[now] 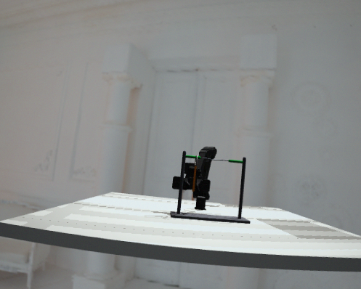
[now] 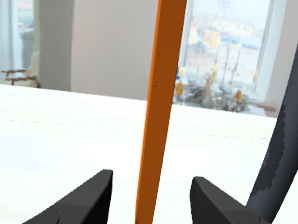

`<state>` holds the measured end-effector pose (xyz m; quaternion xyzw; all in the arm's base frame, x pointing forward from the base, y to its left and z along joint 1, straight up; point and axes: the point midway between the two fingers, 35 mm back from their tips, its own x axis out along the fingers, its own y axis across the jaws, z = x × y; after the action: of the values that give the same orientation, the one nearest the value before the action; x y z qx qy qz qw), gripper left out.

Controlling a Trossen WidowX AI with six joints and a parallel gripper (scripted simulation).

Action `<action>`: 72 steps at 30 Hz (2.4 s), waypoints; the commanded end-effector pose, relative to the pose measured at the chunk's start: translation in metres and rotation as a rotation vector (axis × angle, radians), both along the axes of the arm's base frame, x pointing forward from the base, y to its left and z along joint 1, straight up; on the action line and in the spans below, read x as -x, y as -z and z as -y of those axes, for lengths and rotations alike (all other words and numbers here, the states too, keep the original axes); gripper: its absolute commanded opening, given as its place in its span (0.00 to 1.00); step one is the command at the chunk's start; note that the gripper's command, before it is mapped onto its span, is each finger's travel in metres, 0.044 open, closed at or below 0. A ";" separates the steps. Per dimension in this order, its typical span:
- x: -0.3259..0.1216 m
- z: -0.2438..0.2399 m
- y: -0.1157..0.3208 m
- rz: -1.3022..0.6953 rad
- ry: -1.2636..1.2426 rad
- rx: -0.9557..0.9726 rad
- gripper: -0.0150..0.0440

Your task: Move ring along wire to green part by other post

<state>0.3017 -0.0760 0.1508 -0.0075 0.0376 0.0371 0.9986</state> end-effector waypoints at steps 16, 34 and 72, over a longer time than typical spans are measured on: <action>-0.030 -0.003 0.005 0.003 0.004 -0.004 0.53; -0.037 -0.005 0.007 0.003 0.004 -0.004 0.53; -0.037 -0.005 -0.008 0.003 -0.010 -0.001 0.00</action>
<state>0.3378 -0.0710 0.1529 -0.0038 0.0410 0.0387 0.9984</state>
